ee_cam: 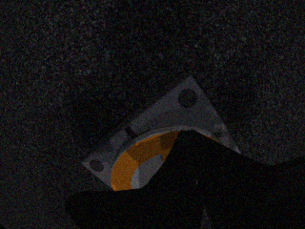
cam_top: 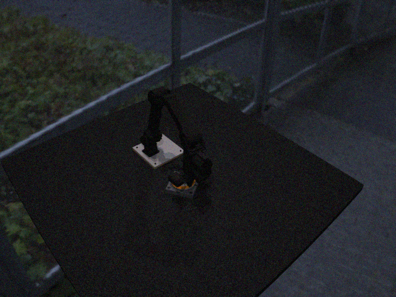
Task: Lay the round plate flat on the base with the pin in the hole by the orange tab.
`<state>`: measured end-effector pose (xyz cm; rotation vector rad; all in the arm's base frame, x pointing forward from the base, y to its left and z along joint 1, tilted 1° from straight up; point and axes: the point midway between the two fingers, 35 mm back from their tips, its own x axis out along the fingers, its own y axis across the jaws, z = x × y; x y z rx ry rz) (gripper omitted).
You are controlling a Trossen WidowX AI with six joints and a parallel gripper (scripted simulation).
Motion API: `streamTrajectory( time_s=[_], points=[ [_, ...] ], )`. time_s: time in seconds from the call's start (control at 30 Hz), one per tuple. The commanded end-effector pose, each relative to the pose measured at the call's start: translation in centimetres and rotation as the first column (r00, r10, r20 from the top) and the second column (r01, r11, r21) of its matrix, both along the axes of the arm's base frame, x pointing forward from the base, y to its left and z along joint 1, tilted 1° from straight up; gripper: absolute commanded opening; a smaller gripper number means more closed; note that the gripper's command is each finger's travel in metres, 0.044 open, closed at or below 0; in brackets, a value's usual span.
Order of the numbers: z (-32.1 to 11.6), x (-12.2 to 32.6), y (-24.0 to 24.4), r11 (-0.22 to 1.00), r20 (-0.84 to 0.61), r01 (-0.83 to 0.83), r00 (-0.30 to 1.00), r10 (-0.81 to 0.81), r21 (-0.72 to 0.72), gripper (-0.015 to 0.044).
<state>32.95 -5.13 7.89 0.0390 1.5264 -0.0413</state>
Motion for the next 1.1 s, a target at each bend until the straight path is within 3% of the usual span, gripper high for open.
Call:
streamTrajectory(
  time_s=[0.0,0.73,1.07],
  points=[
    [0.1,0.1,0.6,1.0,0.001,0.001,1.0,-0.002,0.006,0.0],
    [0.0,-0.1,2.6,1.0,0.001,0.001,1.0,-0.001,0.008,0.0],
    [4.3,-0.5,2.4,1.0,0.001,0.001,1.0,-0.001,0.007,0.0]
  ],
)
